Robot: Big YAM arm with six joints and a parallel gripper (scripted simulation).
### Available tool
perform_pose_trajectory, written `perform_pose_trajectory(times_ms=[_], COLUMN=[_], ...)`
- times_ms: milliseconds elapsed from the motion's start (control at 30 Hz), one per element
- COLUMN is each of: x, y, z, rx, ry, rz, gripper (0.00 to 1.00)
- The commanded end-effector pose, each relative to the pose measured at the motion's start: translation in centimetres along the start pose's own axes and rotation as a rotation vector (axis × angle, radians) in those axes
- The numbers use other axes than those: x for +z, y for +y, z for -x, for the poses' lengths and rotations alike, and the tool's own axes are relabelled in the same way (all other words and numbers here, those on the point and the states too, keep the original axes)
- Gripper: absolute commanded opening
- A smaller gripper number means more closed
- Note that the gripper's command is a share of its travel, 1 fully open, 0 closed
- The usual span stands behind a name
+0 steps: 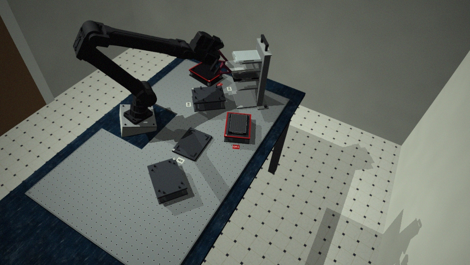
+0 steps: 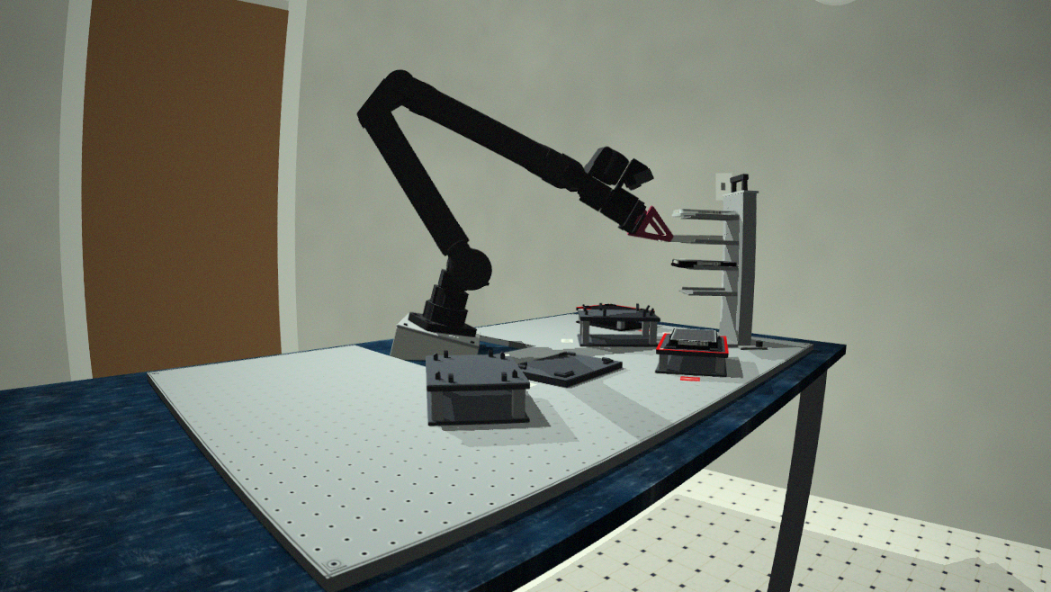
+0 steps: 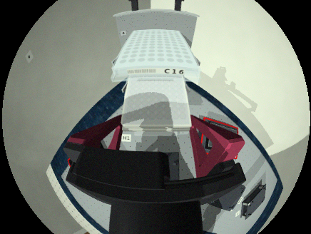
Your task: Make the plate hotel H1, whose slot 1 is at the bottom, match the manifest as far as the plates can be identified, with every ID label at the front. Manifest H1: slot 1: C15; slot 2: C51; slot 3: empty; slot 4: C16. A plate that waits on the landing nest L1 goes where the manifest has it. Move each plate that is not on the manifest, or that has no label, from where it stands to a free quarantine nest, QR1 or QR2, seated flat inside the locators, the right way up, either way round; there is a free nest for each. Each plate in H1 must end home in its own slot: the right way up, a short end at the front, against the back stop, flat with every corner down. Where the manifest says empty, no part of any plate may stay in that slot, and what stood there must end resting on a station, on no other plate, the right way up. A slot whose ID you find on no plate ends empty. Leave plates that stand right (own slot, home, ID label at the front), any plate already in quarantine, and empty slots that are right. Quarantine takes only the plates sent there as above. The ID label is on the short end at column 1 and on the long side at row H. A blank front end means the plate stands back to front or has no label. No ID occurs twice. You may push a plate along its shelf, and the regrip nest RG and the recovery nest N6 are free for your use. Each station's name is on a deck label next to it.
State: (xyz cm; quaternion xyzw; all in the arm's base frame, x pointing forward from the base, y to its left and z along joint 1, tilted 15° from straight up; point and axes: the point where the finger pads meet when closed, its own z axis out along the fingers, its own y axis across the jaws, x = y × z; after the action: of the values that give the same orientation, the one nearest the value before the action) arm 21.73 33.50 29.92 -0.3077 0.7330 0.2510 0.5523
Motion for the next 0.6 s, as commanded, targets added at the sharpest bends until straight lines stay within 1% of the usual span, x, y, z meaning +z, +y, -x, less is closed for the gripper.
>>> perform_pose_trajectory(times_ms=[0, 433, 500, 533, 567], x=[-0.8, -2.3, -2.3, -2.7, -2.6], y=[0.3, 0.3, 0.3, 0.5, 0.4], z=[0.8, -0.1, -0.1, 2.5, 1.0], rx=[0.01, 0.01, 0.01, 0.021, 0.016], ry=[-0.018, -0.017, -0.017, -0.058, -0.036], rz=[0.009, 0.009, 0.009, 0.014, 0.012], gripper=[0.86, 0.86, 0.86, 0.86, 0.86])
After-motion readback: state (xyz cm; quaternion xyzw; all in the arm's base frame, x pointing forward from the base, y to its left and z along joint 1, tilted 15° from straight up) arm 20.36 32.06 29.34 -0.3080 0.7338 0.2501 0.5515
